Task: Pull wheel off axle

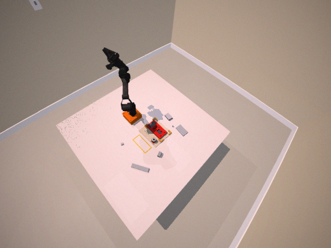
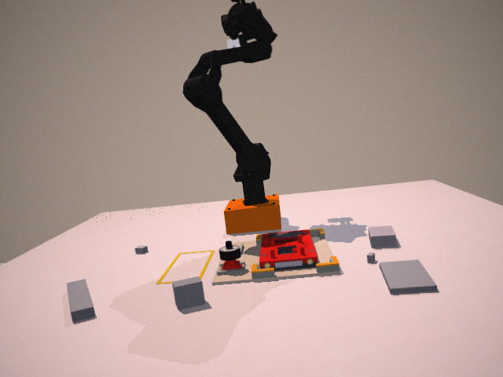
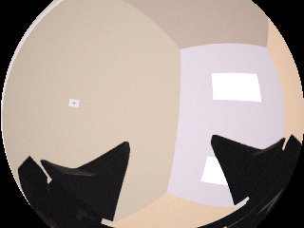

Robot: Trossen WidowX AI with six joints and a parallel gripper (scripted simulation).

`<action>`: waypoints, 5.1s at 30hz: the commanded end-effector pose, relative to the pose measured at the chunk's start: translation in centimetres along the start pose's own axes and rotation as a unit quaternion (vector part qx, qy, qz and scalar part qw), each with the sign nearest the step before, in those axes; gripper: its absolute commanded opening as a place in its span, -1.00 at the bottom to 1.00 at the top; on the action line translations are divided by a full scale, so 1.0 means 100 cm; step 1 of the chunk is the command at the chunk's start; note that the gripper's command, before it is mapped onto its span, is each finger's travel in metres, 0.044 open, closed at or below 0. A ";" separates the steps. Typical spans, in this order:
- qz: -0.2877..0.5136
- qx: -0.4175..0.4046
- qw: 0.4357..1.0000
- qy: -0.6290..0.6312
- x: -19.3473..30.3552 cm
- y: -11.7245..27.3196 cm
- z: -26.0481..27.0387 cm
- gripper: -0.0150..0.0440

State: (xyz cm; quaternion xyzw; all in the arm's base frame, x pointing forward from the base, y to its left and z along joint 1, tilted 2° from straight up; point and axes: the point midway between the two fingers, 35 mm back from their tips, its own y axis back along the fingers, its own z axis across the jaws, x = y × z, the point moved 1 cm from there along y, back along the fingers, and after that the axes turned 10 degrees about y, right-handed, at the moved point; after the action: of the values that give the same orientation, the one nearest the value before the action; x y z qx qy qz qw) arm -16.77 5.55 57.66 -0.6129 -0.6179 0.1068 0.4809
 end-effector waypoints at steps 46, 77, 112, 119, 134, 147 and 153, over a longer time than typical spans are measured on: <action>0.638 -0.101 0.732 -0.218 0.247 0.264 0.063 0.53; 0.873 0.382 0.236 -0.191 0.180 0.574 -0.096 0.53; 0.257 0.911 -0.272 0.174 -0.210 0.654 -0.210 0.53; 0.185 0.915 -0.295 0.204 -0.237 0.645 -0.207 0.53; 0.185 0.915 -0.295 0.204 -0.275 0.694 -0.172 0.53; 0.182 0.914 -0.300 0.203 -0.275 0.694 -0.170 0.17; 0.182 0.914 -0.300 0.203 -0.275 0.694 -0.170 -0.10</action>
State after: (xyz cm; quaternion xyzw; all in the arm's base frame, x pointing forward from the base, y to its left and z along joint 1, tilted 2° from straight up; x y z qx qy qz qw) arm 35.18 -10.19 3.60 -0.4891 -0.4915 -0.4962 -0.5226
